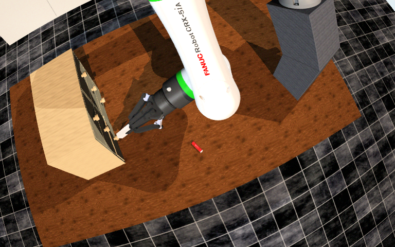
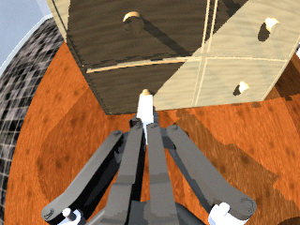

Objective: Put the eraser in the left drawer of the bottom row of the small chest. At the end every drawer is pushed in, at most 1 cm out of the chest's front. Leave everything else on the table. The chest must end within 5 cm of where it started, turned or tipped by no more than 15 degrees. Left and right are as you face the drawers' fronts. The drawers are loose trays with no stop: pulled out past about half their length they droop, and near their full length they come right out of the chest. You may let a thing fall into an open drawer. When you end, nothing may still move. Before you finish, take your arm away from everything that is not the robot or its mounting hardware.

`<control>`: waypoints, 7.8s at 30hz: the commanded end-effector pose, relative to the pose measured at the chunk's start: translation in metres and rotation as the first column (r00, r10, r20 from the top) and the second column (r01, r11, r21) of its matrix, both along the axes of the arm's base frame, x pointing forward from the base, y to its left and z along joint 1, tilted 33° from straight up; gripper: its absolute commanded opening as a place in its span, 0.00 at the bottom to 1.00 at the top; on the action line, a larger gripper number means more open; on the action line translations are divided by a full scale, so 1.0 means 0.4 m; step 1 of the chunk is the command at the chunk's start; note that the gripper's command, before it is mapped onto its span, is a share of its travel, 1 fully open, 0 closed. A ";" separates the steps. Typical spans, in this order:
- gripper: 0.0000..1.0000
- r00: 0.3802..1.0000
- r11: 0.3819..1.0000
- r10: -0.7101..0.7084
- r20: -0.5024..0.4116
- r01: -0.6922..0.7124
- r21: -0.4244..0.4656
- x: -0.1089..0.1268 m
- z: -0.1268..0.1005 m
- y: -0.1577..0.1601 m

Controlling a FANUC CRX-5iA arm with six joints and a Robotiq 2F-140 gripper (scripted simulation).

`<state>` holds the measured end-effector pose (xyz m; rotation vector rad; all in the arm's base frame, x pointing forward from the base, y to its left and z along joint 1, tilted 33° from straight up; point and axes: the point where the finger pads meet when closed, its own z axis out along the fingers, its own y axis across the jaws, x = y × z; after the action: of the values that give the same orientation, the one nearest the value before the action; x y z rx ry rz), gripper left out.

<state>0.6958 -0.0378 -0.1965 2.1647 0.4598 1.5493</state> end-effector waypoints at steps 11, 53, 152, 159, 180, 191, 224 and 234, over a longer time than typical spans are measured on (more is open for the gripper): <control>0.00 1.000 1.000 0.000 0.000 0.000 0.000 0.003 0.001 0.001; 0.00 1.000 1.000 0.000 0.000 0.000 0.000 0.003 0.001 0.001; 0.00 0.437 0.951 -0.087 -0.896 0.304 0.056 -0.647 0.095 0.336; 0.00 0.449 0.934 -0.220 -0.866 0.354 -0.054 -0.618 0.208 0.249; 0.00 0.501 0.861 -0.462 -0.732 0.449 -0.237 -0.586 0.316 0.185; 1.00 0.501 0.861 -0.462 -0.732 0.449 -0.237 -0.586 0.316 0.185; 1.00 0.501 0.861 -0.462 -0.732 0.449 -0.237 -0.586 0.316 0.185; 1.00 0.501 0.861 -0.462 -0.732 0.449 -0.237 -0.586 0.316 0.185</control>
<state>0.4614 0.0360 -0.0703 2.5771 0.0945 0.2525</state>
